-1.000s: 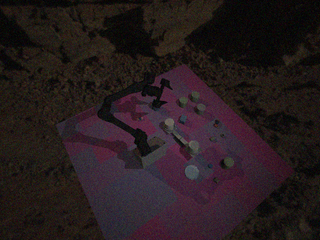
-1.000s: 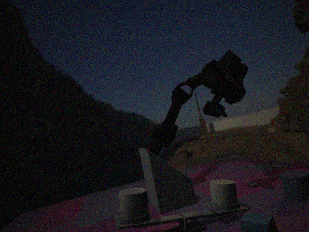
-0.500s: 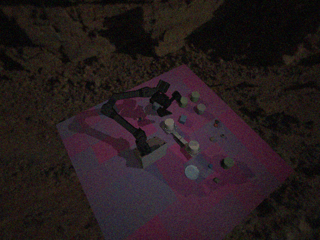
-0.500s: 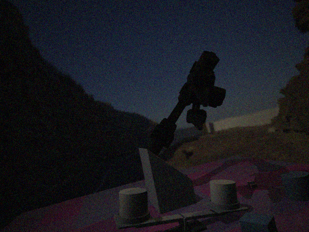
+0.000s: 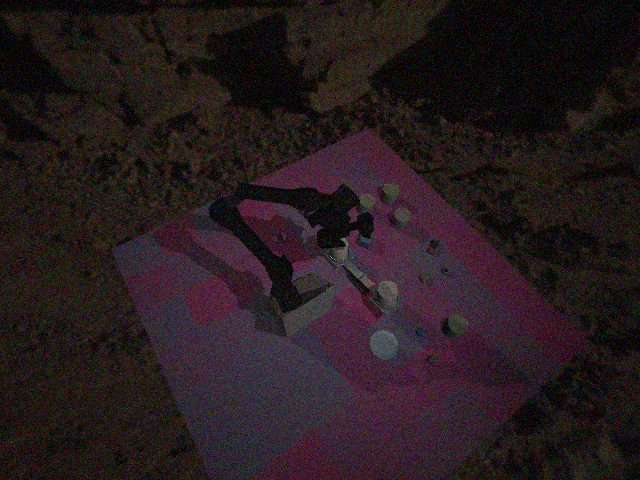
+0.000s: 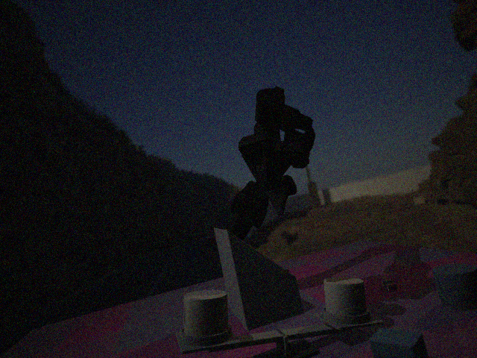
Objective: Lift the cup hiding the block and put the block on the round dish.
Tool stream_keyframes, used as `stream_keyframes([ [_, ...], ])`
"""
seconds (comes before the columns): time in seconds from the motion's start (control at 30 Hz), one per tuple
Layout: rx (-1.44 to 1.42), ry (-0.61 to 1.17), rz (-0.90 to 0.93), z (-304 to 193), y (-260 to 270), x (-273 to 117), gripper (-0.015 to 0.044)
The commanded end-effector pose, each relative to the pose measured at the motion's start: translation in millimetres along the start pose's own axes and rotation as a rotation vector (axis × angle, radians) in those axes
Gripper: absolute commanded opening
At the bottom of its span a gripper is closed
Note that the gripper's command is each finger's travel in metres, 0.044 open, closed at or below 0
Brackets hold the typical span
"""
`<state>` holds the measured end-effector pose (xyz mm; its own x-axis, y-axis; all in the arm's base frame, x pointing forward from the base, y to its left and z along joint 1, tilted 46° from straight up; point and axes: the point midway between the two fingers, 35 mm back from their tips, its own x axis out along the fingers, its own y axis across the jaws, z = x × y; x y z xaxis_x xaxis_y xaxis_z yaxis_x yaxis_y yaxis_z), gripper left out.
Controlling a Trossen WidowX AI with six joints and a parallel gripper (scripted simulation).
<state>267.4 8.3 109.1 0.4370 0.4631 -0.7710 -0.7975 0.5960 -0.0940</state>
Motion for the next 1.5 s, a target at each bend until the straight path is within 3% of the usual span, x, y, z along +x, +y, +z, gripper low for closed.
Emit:
stream_keyframes([
  [0.0, 0.143, -0.021, 0.047, -22, 6, 4, 0.044],
  [1.03, 1.037, -0.377, 0.167, -99, 42, -3, 0.044],
  [1.47, 1.133, -0.33, 0.231, -93, 40, 1, 0.044],
])
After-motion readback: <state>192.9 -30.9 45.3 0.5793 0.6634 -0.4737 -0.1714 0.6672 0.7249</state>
